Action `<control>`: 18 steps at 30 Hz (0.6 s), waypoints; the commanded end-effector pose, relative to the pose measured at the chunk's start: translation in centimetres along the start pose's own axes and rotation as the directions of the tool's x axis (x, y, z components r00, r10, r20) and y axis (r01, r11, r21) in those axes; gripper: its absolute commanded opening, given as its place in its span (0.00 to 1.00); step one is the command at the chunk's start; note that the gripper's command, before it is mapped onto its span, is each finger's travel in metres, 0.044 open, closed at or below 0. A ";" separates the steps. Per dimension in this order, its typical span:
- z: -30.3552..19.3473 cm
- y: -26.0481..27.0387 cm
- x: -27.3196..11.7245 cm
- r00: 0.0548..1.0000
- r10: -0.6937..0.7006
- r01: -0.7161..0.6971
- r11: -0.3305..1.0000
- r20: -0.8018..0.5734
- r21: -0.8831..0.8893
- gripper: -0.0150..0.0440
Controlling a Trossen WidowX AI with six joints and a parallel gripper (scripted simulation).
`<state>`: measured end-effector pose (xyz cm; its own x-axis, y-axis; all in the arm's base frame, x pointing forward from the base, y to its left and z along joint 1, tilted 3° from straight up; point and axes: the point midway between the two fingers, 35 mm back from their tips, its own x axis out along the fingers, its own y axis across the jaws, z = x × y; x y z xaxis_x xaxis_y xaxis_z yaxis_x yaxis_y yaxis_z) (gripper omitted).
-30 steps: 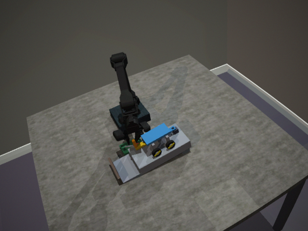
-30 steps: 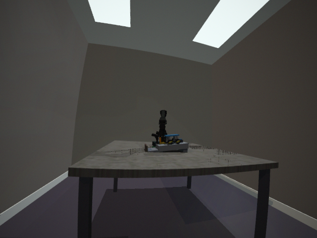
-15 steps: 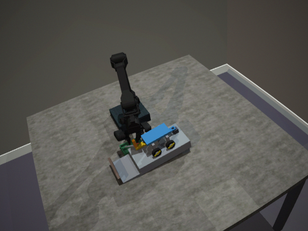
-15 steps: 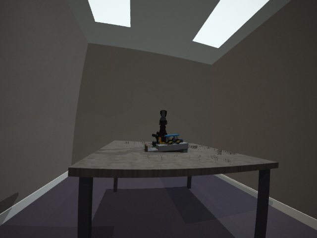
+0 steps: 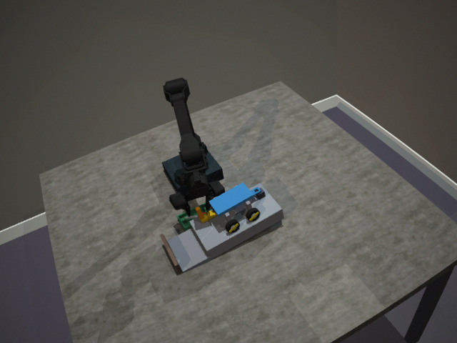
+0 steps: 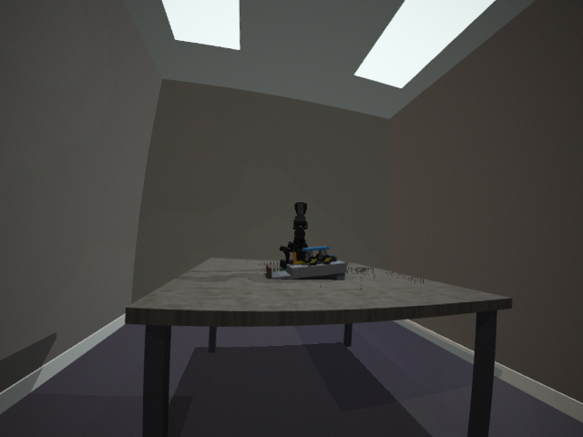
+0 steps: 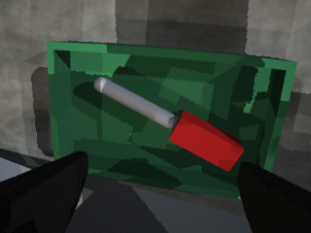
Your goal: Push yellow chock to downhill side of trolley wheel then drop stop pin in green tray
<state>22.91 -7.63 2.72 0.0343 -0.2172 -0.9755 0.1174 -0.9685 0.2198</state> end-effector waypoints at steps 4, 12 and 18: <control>0.2 0.2 -1.3 1.000 0.002 -0.002 1.000 0.006 0.002 0.83; 0.8 0.2 -3.0 1.000 0.003 -0.003 1.000 0.009 0.004 1.00; 1.3 0.4 -5.1 1.000 0.003 -0.003 1.000 0.009 0.004 1.00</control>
<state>21.34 -6.98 6.53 0.0083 -0.2120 -0.9772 0.1233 -0.9696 0.2114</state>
